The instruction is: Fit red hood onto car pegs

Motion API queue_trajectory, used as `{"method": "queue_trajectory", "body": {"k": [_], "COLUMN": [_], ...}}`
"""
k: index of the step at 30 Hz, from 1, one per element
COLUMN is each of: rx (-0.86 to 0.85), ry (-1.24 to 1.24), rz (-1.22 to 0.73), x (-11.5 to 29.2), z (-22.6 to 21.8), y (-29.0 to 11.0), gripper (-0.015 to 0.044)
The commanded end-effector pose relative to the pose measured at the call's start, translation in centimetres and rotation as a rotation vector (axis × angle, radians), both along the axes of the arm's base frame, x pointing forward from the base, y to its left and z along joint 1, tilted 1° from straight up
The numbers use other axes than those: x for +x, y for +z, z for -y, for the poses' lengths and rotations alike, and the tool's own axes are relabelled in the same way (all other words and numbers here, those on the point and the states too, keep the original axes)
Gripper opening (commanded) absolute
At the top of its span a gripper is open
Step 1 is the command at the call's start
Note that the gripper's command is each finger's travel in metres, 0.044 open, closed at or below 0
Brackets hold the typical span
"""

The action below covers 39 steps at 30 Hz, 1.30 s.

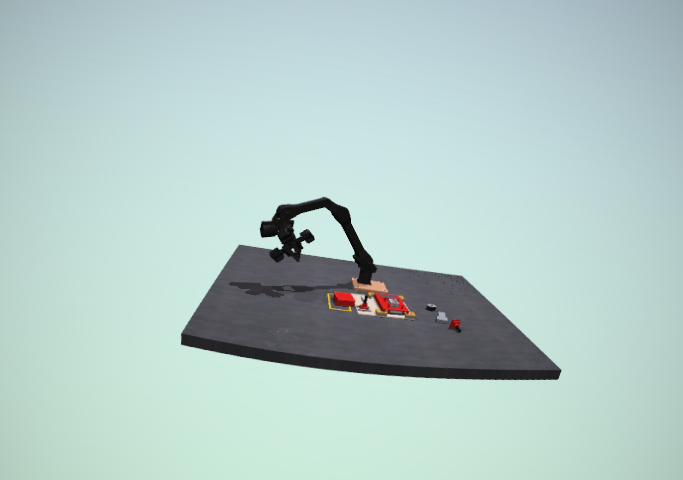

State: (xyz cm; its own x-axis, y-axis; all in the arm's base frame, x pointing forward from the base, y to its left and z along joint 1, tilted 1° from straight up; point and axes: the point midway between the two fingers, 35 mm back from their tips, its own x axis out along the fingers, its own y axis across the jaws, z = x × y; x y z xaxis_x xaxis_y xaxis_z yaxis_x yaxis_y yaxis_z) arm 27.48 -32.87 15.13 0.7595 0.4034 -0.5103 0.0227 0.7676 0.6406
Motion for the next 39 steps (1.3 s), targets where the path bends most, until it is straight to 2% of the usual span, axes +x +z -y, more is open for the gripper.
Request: {"method": "queue_trajectory", "body": {"k": [1,9,17,26,39], "rx": [-0.002,-0.122,-0.376,-0.690,-0.696], "ry": [0.005,0.214,0.378,0.450,0.451], "rz": [-0.007,-0.302,-0.578,-0.744,-0.746], "x": [0.1,3.3,3.3,2.3,2.1], "z": [-0.2,-8.7,-16.3,-21.8,-21.8], "y": [-0.1,-2.1,-3.9,-4.5,-4.8], "gripper": [0.0026,0.0236,0.0440,0.0440,0.0440]}}
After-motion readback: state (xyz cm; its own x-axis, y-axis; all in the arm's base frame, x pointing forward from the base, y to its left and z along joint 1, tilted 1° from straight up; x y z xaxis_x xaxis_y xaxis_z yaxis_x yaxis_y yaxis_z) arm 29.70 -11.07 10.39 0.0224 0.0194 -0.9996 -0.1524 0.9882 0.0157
